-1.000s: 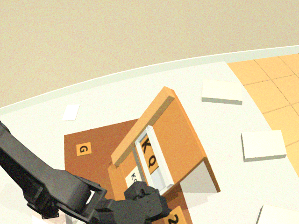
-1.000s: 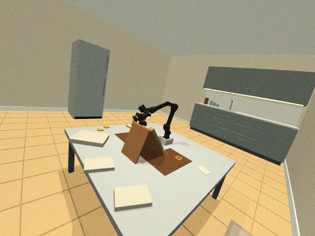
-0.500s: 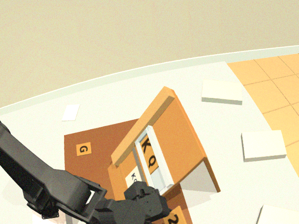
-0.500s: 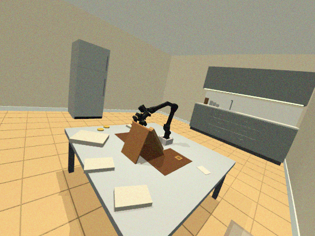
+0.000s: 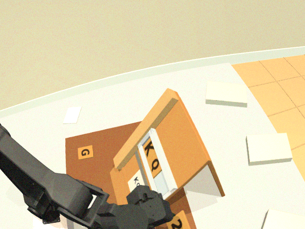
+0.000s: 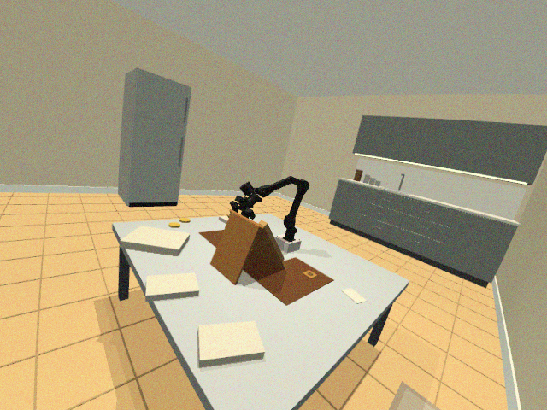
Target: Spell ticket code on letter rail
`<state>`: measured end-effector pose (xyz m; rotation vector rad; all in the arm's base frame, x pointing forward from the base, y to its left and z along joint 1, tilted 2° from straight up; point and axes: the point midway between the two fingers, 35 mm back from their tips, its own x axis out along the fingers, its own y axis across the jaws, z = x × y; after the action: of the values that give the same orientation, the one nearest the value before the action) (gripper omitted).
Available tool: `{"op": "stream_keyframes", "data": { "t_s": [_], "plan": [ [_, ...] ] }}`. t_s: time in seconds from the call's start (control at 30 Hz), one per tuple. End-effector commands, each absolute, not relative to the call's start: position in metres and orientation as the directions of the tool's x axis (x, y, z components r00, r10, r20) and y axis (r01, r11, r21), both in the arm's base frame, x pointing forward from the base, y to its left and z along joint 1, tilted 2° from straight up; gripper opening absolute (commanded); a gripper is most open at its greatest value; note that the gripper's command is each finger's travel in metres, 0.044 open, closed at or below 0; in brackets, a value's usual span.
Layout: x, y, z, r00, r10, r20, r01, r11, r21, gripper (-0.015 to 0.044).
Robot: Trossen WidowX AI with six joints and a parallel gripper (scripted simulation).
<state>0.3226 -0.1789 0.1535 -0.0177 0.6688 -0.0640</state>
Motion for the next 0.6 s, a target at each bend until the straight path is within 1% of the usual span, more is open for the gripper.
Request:
{"op": "stream_keyframes", "data": {
  "t_s": [0.0, 0.57],
  "plan": [
    [0.3226, -0.1774, 0.1534, 0.781, -0.065, -0.621, 0.056, 0.998, -0.033, 0.0000],
    [0.3224, -0.1688, 0.1525, 0.780, -0.064, -0.622, 0.057, 0.998, -0.031, 0.0000]
  ]
}}
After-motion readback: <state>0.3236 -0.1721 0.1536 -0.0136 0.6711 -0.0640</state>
